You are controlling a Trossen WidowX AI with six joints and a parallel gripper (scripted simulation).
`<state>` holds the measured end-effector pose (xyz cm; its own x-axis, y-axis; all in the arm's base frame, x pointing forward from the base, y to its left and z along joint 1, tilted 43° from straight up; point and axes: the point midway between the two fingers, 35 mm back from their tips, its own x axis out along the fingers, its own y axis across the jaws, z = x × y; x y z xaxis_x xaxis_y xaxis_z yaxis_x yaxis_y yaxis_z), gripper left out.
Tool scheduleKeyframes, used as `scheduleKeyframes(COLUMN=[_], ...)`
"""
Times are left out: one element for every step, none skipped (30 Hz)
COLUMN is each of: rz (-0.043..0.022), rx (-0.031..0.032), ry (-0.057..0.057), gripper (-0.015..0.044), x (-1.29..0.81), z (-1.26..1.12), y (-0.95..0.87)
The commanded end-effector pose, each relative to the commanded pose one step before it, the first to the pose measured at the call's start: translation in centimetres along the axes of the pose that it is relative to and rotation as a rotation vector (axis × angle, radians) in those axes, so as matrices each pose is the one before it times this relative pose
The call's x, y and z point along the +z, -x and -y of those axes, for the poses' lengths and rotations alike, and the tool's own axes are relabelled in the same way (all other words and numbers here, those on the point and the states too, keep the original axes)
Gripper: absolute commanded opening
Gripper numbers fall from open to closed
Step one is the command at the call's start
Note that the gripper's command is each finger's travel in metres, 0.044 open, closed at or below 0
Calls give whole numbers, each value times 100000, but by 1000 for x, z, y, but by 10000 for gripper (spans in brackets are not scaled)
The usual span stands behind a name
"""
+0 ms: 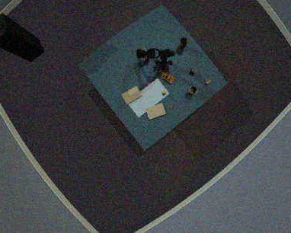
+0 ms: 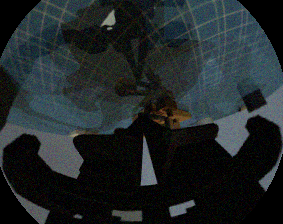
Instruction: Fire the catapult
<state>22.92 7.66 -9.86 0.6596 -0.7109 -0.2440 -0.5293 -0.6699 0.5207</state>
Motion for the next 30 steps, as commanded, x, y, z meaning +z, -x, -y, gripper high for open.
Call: scheduleKeyframes(rz=[-495, -17, -44, -58, -23, 0, 0, 0, 141, 411, 634, 668, 531, 371, 188, -15, -199, -135, -159, -186, -214, -244, -276, -308, -171, 0, 0, 0, 0, 0], rx=[491, 20, 58, 79, 32, 0, 0, 0, -223, -623, -882, -816, -544, -284, -39, 188, 342, 184, 199, 216, 233, 252, 270, 288, 154, 0, 0, 0, 0, 0], ry=[1749, 9, 9, 5, 1, 0, 0, 0, -16, -45, -71, -87, -100, -125, -164, -216, -246, -117, -122, -131, -141, -153, -166, -179, -97, 0, 0, 0, 0, 0], gripper=[0, 0, 0, 0, 0, 0, 0, 0, 0, 0, 0, 0, 0, 0, 0, 0, 0, 0, 0, 0, 0, 0, 0, 0, 0, 0, 0, 0, 0, 0], x=[589, 340, 435, 367, 120, 0, 0, 0, -54, -169, -301, -399, -435, -471, -508, -547, -520, -223, -219, -222, -226, -232, -239, -247, -130, 0, 0, 0, 0, 0], z=[-324, -19, -41, -50, -20, 0, 0, 0, 144, 417, 644, 698, 601, 499, 392, 281, 153, 36, 19, 5, -9, -23, -37, -52, -32, 0, 0, 0, 0, 0], y=[-445, -299, -384, -325, -107, 0, 0, 0, 152, 470, 824, 1072, 1148, 1223, 1295, 1365, 1265, 532, 515, 513, 515, 523, 530, 538, 278, 0, 0, 0, 0, 0])
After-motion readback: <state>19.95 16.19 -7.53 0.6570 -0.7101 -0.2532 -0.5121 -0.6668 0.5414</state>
